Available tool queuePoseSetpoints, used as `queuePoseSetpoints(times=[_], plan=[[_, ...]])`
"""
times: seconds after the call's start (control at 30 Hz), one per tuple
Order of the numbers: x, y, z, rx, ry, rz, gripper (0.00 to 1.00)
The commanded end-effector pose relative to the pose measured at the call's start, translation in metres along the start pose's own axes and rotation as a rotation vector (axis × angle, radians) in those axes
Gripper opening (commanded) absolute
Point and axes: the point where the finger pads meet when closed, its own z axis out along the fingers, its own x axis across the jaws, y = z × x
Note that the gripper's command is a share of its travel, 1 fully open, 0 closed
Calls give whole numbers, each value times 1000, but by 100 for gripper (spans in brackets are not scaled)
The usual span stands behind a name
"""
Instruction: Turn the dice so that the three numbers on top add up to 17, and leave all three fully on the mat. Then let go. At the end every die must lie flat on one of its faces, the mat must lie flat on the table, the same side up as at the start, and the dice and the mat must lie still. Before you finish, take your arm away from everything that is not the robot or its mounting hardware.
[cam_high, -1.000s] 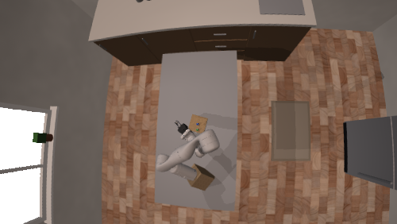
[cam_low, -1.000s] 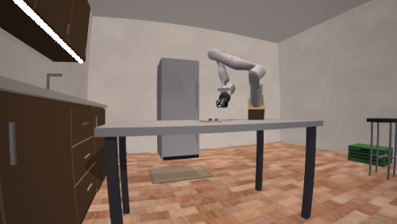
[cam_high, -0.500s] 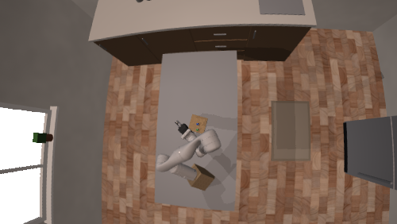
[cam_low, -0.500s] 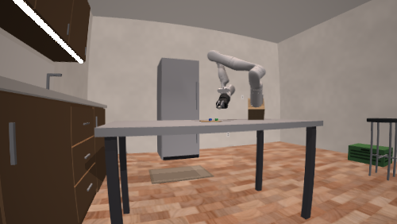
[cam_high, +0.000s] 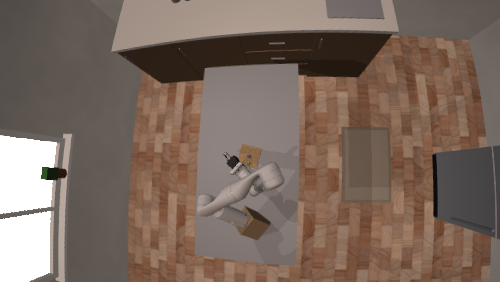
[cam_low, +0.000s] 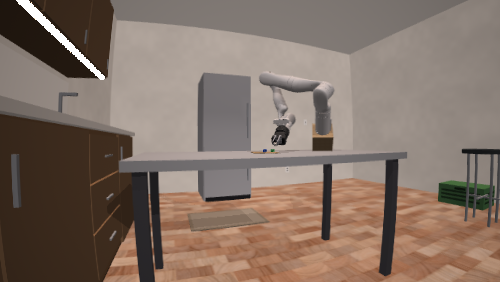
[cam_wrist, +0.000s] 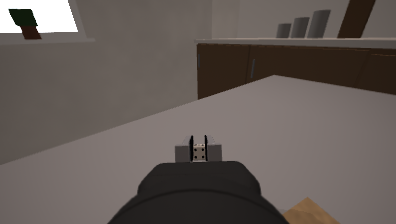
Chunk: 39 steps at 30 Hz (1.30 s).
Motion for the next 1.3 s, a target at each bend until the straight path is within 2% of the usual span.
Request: queuePoseSetpoints(times=[0.0, 0.33, 1.27], plan=[[-4, 10, 7, 10, -6, 17, 34], [-4, 22, 14, 10, -6, 17, 34], [-4, 23, 14, 10, -6, 17, 34]])
